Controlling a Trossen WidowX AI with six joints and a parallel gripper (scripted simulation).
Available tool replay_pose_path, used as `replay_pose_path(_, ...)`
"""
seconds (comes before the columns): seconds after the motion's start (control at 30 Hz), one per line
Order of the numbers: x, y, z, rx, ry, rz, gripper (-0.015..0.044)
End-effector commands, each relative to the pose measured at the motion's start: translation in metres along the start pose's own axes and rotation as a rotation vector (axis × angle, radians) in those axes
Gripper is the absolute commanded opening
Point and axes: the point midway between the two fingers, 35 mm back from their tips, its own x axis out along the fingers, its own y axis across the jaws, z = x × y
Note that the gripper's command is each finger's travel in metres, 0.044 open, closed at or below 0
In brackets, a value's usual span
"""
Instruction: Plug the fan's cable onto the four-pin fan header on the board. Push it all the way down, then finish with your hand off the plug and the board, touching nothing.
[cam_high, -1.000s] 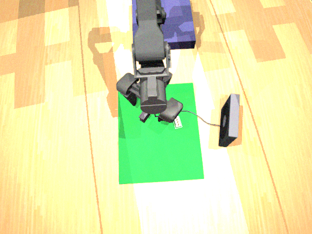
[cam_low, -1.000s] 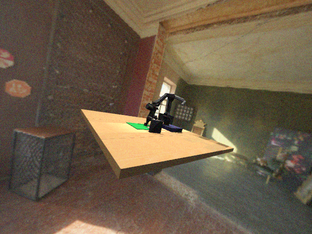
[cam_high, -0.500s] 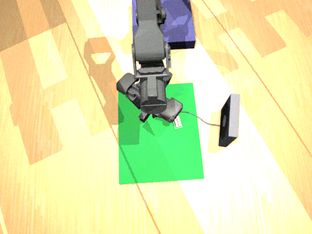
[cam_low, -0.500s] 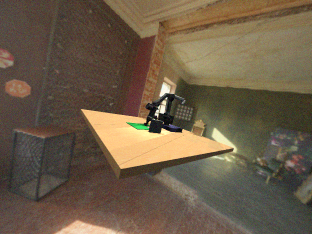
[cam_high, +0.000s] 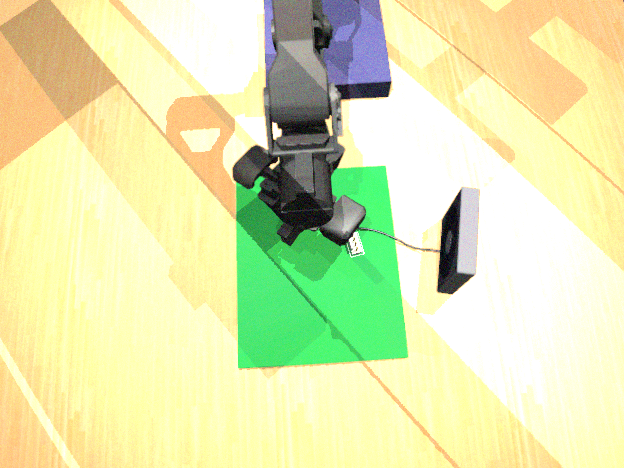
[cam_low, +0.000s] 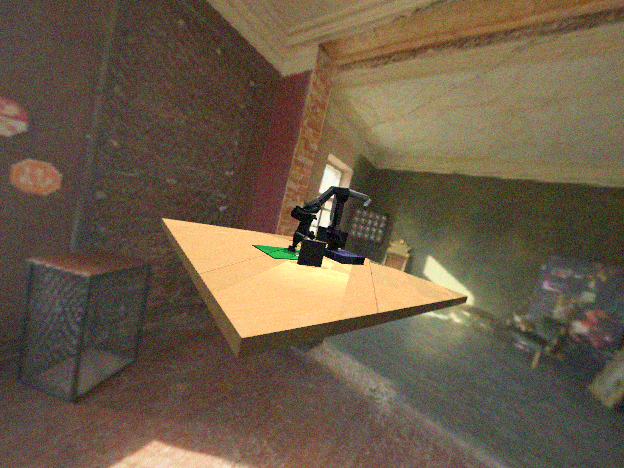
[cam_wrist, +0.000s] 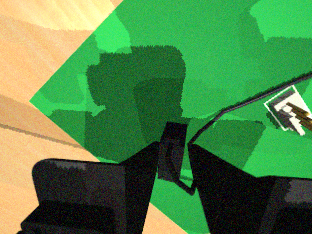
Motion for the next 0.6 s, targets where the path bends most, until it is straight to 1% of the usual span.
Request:
replay_pose_path(0.0, 0.0, 0.0, 0.0, 0.0, 0.0, 0.0, 0.0097)
replay_pose_path(0.23, 0.0, 0.0, 0.0, 0.0, 0.0, 0.0, 0.005)
replay_pose_path(0.3, -0.002, 0.0, -0.001, 0.0, 0.0, 0.0, 0.0)
replay_pose_path(0.57, -0.024, -0.002, -0.009, -0.001, 0.0, 0.002, 0.0)
